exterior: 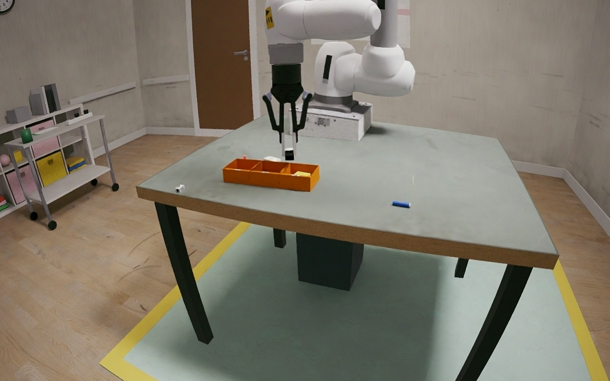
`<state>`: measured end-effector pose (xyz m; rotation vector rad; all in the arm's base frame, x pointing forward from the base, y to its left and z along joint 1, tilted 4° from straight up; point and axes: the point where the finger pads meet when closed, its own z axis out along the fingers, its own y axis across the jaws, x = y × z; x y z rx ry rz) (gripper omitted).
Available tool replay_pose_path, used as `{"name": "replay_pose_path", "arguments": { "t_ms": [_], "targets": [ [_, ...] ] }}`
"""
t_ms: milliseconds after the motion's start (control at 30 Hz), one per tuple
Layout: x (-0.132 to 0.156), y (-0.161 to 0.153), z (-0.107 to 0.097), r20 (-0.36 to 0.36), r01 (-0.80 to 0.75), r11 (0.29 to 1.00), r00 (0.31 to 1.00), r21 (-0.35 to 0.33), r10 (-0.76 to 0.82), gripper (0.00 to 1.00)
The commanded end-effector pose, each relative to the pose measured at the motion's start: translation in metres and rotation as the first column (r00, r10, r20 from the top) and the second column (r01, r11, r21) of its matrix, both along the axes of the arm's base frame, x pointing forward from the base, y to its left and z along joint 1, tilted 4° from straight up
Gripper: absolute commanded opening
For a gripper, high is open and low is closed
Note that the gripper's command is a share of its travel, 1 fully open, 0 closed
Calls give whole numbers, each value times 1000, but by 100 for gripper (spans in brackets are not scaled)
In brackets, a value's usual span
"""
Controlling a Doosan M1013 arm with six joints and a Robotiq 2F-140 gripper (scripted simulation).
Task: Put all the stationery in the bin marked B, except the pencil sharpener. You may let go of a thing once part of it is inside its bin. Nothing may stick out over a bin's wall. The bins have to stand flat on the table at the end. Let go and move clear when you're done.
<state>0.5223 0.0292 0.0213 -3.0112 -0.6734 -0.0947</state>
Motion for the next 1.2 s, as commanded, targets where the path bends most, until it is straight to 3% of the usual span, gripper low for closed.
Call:
{"name": "replay_pose_path", "arguments": {
  "t_ms": [0,233,733,800,833,1067,1167],
  "targets": [
    [11,22,0,1,-156,988,988,-6,156,20],
    [21,39,1,15,-319,948,948,-16,319,20],
    [21,39,1,30,-759,648,647,-64,762,20],
    [21,39,1,30,-759,648,647,-64,762,20],
    [21,39,1,29,-807,586,586,-69,810,20],
    [20,40,1,27,-918,390,389,-71,921,20],
    [19,40,1,27,-918,390,389,-71,921,20]
  ]
}}
